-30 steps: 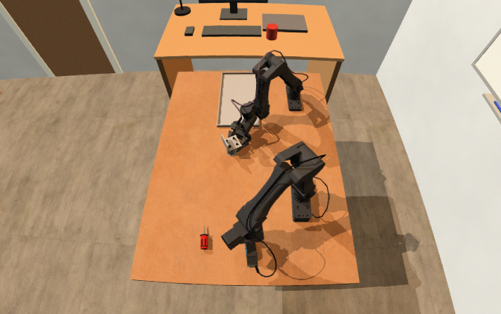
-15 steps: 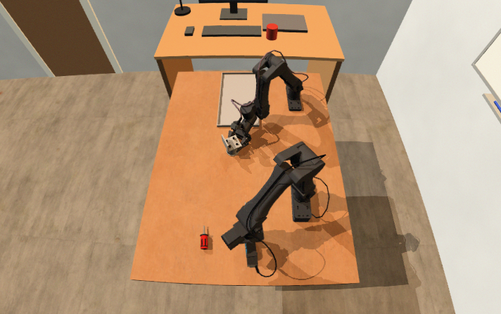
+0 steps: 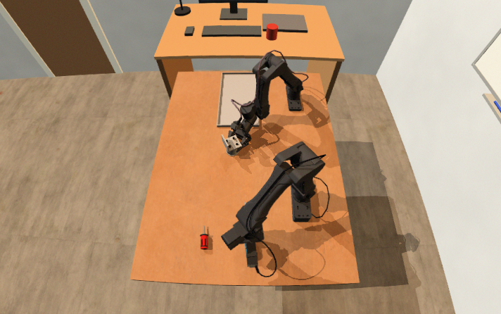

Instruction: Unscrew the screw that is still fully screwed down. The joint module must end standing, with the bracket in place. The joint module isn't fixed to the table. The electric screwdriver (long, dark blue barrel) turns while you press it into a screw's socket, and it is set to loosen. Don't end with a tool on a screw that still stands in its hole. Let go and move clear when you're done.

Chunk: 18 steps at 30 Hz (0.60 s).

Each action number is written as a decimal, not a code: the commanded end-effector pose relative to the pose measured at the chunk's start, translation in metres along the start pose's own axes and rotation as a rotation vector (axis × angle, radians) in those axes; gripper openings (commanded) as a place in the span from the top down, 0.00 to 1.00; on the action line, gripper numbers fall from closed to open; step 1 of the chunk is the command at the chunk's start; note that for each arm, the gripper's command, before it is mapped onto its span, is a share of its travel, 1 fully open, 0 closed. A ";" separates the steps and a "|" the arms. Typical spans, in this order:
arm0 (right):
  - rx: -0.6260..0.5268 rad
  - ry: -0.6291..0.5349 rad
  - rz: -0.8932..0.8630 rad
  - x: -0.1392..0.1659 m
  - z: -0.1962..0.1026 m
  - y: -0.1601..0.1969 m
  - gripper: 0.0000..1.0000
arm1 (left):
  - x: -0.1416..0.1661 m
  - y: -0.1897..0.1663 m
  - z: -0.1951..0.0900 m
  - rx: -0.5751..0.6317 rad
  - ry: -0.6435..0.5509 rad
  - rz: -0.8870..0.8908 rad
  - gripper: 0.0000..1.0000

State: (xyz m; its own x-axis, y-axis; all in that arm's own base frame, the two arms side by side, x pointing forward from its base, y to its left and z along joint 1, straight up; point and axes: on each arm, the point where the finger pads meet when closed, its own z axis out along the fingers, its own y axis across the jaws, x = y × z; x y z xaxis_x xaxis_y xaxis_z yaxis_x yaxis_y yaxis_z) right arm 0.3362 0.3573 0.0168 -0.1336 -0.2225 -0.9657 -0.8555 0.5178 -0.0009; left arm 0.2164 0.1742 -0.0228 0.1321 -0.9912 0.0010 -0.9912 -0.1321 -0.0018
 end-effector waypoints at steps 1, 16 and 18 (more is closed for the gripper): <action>-0.013 0.044 0.020 0.016 -0.002 0.006 0.41 | -0.001 0.007 -0.005 -0.003 -0.015 -0.002 0.56; -0.013 0.044 0.020 0.016 -0.002 0.006 0.41 | -0.001 0.007 -0.005 -0.003 -0.015 -0.002 0.57; -0.013 0.044 0.020 0.016 -0.002 0.006 0.41 | -0.001 0.007 -0.005 -0.003 -0.015 -0.002 0.57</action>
State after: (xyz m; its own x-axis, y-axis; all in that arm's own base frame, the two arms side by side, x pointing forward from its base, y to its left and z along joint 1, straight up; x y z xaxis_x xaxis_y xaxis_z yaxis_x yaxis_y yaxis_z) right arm 0.3362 0.3573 0.0168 -0.1336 -0.2225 -0.9657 -0.8555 0.5178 -0.0009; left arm 0.2163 0.1742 -0.0229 0.1321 -0.9912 0.0013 -0.9912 -0.1321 -0.0013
